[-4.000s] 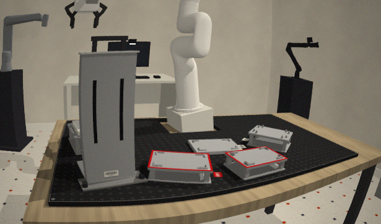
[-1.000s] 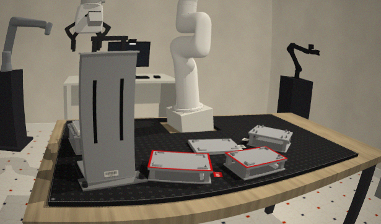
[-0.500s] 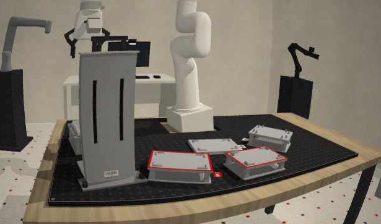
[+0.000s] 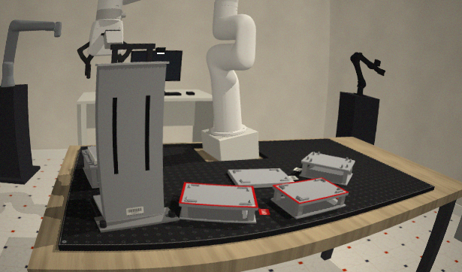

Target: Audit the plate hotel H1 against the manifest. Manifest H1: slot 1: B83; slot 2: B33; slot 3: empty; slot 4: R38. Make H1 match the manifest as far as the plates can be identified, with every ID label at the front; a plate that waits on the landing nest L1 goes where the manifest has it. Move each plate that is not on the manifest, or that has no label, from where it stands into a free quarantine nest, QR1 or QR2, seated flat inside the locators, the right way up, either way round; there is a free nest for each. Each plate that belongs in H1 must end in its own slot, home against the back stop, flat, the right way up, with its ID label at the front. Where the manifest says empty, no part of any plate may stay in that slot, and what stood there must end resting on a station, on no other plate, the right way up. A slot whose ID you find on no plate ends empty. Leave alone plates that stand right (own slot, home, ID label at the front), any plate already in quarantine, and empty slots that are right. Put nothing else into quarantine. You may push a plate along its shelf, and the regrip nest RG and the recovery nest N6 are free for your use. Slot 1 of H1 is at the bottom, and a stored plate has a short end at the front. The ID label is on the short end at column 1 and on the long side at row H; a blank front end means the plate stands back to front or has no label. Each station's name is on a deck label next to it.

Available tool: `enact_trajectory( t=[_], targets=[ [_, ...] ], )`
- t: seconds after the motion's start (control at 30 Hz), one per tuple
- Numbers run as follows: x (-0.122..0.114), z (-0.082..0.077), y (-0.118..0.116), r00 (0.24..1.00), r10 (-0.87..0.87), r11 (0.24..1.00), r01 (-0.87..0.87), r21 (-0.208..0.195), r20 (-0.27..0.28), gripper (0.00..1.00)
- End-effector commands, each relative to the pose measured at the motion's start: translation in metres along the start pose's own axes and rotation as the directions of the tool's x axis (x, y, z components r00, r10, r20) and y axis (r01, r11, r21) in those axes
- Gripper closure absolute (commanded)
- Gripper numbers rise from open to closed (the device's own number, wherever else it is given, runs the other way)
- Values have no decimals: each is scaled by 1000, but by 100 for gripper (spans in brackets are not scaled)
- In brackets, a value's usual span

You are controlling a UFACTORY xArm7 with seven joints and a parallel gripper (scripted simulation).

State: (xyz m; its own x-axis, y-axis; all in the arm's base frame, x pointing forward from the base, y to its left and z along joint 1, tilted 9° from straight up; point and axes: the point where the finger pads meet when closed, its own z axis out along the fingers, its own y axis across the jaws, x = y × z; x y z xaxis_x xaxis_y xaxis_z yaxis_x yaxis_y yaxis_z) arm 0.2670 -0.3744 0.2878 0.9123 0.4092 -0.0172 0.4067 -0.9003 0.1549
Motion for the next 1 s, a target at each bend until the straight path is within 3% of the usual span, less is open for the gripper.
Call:
enact_trajectory(
  t=[0.0, 0.97],
  targets=[
    [0, 7, 1, 1000, 0, 1000, 0, -5, -1, 0],
    [0, 48, 1, 1000, 0, 1000, 0, -5, -1, 0]
  ],
)
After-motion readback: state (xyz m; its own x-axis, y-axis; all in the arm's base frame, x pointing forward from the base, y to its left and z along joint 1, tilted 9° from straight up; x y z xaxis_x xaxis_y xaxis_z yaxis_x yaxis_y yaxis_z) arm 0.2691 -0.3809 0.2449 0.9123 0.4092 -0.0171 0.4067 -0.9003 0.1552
